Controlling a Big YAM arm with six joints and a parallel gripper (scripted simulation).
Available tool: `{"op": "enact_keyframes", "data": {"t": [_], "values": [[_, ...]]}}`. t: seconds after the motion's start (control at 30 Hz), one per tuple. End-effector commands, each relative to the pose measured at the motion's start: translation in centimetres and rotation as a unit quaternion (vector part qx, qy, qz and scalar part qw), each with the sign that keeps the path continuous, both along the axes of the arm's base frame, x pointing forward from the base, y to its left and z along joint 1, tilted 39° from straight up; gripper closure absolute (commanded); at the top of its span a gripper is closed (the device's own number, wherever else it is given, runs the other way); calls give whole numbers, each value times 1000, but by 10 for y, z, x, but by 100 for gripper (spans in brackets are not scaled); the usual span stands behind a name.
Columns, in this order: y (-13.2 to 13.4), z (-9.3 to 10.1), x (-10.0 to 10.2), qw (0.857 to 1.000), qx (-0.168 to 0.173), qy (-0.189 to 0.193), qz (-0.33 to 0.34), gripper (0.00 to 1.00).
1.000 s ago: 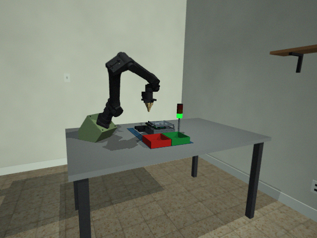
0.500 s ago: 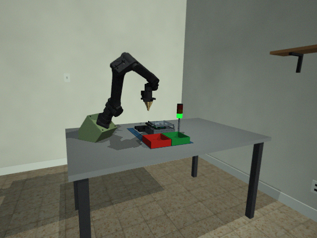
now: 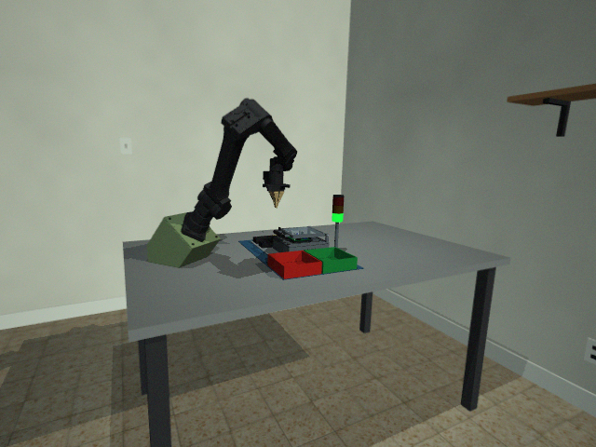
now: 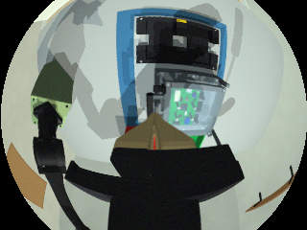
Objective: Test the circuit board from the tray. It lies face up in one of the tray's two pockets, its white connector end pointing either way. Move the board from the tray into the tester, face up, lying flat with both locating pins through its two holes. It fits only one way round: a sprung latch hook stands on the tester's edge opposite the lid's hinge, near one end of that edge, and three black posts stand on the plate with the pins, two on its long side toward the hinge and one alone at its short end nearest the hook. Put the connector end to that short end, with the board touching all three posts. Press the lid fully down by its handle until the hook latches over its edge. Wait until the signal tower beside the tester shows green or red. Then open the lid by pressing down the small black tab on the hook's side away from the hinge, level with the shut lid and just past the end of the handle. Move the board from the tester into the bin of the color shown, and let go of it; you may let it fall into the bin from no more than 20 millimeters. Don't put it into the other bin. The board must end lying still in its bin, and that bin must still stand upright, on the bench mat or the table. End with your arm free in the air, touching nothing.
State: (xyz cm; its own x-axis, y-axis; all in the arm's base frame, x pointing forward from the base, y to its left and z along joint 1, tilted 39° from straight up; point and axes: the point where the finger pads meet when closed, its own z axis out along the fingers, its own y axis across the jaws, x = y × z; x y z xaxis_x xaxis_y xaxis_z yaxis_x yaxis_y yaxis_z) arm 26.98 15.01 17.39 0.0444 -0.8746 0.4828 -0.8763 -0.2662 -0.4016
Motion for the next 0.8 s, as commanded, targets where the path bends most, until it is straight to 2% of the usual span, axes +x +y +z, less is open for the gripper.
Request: {"op": "enact_keyframes", "data": {"t": [0.0,0.07,0.2,0.5,0.57,0.77], "values": [[13,11,8,1000,17,-16,-5,100],[11,10,9,1000,18,-16,-7,100],[-1,-6,7,1000,2,-3,-4,100],[-16,-35,25,1000,3,-1,-4,100],[-16,-35,25,1000,3,-1,-4,100],[-26,-52,35,1000,3,-1,-4,100]]}}
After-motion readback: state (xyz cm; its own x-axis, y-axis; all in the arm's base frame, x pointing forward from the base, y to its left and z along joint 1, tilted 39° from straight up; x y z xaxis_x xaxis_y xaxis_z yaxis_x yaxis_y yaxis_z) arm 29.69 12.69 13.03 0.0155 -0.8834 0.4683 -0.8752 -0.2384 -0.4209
